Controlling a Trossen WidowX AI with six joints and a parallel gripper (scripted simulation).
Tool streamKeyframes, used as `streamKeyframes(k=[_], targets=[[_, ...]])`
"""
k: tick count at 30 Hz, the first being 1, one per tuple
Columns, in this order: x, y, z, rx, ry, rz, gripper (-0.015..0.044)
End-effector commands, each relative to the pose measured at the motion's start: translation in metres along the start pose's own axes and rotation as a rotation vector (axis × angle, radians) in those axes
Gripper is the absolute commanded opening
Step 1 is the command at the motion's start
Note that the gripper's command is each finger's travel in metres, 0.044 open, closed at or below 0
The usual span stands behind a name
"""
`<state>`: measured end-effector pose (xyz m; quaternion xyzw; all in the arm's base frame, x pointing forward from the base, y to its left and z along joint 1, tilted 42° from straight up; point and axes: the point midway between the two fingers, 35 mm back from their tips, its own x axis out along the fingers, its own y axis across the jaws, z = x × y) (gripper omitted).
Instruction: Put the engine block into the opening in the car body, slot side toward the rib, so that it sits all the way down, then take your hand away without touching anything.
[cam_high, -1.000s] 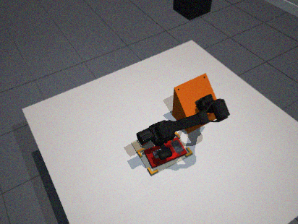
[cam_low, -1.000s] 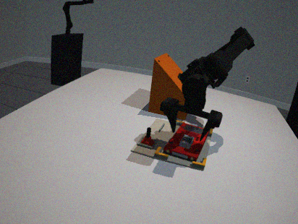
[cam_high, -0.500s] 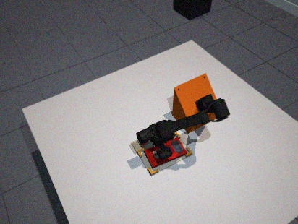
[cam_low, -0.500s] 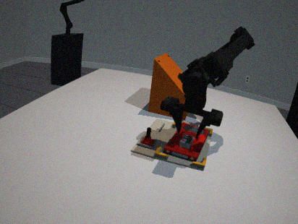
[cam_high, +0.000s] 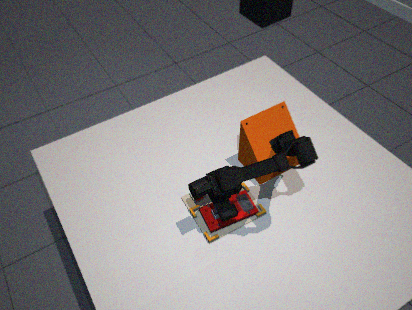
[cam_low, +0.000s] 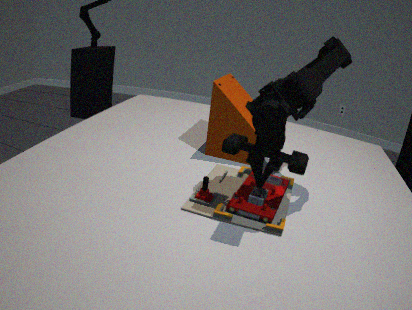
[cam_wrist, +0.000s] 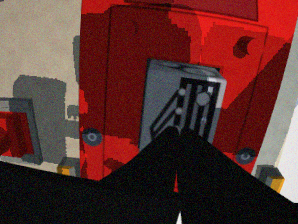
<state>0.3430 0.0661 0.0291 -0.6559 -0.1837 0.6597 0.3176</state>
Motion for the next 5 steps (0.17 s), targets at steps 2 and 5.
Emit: streamKeyframes(k=[2,5], targets=[[-0.0014,-0.0016,-0.0005,-0.009,0.003,-0.003,0.0],[-0.0014,-0.0016,-0.0005,-0.009,0.003,-0.003,0.0]])
